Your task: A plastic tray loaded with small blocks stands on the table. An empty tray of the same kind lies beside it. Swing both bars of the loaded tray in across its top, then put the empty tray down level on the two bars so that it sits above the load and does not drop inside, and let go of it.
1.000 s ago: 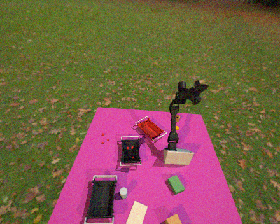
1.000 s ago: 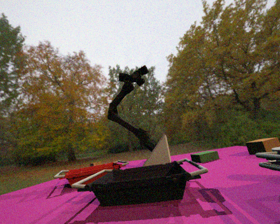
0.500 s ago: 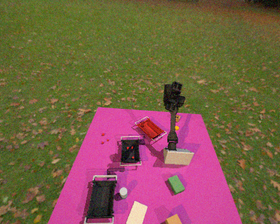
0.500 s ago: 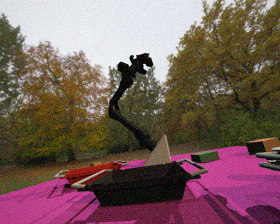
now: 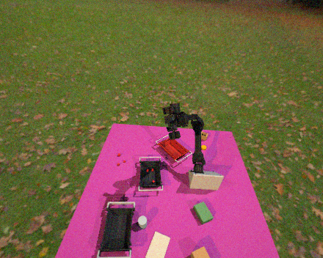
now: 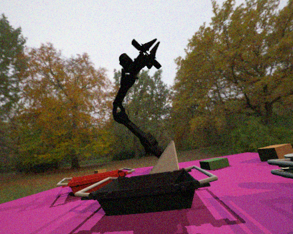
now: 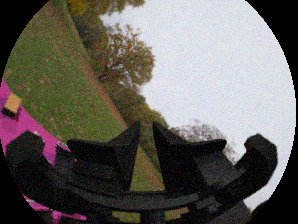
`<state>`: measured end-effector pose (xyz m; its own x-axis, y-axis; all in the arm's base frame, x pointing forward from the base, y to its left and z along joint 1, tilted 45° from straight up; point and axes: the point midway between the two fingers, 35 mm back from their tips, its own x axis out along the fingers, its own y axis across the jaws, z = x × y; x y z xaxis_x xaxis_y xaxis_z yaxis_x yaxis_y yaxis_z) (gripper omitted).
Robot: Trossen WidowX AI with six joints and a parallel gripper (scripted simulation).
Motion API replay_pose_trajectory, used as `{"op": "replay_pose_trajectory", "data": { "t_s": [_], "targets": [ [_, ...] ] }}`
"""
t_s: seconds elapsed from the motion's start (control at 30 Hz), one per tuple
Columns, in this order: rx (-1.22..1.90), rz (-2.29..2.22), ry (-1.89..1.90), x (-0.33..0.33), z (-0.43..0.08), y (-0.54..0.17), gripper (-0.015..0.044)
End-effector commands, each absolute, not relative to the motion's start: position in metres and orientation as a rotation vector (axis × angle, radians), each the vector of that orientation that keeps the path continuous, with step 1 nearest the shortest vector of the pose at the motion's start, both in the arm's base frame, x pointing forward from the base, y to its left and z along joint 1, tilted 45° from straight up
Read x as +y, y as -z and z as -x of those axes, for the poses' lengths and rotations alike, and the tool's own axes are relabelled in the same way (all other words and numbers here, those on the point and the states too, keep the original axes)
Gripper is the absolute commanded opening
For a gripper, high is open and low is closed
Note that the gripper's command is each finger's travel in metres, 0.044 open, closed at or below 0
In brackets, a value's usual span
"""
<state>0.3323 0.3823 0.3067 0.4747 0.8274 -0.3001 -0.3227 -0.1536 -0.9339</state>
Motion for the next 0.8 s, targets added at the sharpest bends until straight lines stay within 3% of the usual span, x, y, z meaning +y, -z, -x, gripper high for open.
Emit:
{"op": "replay_pose_trajectory", "data": {
  "t_s": [0.0,0.4,0.77],
  "targets": [
    [-0.219,1.335,-1.018,0.349,-0.371,-0.280,0.0084],
    [0.634,1.076,-0.591,0.177,-0.454,-0.194,0.0084],
    [1.216,0.785,0.014,-0.005,-0.441,-0.145,0.0084]
  ]
}}
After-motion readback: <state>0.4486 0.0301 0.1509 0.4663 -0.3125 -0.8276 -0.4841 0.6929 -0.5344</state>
